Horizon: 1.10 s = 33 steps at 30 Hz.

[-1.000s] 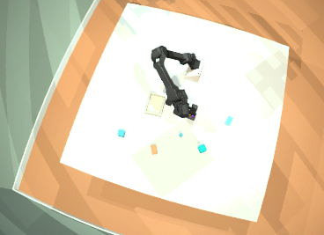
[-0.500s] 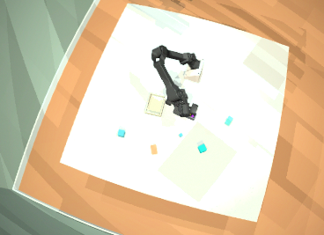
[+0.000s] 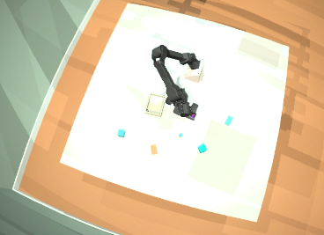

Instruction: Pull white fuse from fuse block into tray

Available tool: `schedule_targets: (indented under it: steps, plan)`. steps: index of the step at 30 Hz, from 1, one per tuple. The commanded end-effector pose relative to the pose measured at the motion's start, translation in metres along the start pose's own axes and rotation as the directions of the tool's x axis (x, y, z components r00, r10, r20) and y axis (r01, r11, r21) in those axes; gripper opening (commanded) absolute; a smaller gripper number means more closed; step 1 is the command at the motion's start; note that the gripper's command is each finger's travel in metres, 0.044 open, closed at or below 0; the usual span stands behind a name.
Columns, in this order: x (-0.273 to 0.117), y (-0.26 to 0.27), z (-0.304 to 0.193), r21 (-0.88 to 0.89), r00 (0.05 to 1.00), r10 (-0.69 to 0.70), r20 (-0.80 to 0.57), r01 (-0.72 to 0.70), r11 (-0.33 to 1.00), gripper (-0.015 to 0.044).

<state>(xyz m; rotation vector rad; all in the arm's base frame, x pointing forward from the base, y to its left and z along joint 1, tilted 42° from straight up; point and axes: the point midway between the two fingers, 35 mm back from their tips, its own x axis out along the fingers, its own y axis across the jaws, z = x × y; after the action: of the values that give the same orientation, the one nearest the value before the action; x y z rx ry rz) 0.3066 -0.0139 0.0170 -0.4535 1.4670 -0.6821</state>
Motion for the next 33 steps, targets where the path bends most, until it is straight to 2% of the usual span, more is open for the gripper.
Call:
schedule_targets:
  steps: [1,33]
  plan:
    - [-0.004,0.000,0.001,0.008,1.000,0.006,0.002,-0.006,1.000,0.0000]
    - [-0.032,-0.001,0.001,0.006,1.000,0.006,0.002,-0.006,1.000,0.0000]
